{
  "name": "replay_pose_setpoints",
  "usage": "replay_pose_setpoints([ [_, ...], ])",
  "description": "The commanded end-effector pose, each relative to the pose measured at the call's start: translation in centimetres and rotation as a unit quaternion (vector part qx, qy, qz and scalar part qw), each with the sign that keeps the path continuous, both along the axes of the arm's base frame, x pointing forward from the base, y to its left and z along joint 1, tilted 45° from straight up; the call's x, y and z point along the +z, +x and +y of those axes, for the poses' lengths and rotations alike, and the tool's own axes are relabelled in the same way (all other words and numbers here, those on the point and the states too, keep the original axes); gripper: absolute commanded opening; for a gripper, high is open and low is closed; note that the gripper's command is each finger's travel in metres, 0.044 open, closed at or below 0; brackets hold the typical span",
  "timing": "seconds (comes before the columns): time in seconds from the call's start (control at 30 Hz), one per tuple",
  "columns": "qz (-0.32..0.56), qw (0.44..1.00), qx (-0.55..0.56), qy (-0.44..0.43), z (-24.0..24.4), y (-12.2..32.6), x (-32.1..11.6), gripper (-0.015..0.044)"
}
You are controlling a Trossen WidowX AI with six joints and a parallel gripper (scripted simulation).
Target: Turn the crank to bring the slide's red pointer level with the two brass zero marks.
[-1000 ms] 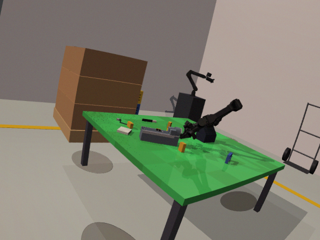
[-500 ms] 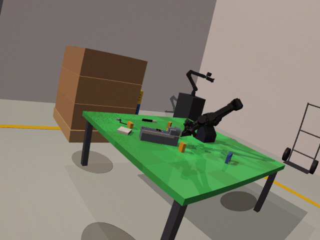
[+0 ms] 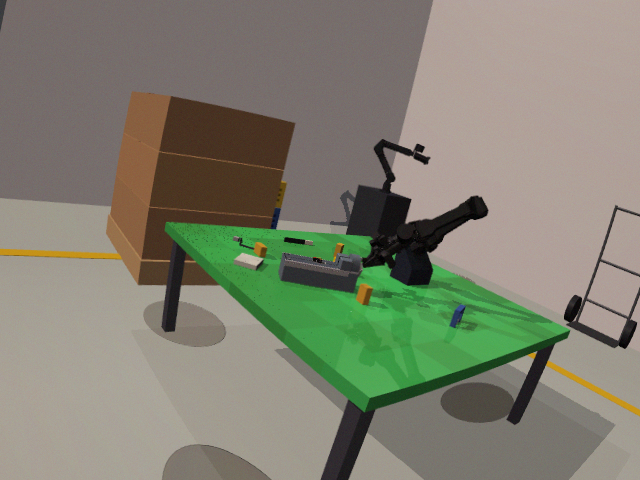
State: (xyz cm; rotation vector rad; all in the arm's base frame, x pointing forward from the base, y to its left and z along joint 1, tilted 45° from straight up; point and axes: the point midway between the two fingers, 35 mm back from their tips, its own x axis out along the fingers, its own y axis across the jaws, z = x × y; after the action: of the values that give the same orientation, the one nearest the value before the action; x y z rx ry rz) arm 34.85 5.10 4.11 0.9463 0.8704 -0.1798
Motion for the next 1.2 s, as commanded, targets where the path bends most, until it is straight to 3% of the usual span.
replay_pose_setpoints([
  [0.0,-0.004,1.0,-0.002,0.0,-0.2,0.2,0.9,0.0],
  [1.17,-0.004,1.0,-0.002,0.0,0.3,1.0,2.5,0.0],
])
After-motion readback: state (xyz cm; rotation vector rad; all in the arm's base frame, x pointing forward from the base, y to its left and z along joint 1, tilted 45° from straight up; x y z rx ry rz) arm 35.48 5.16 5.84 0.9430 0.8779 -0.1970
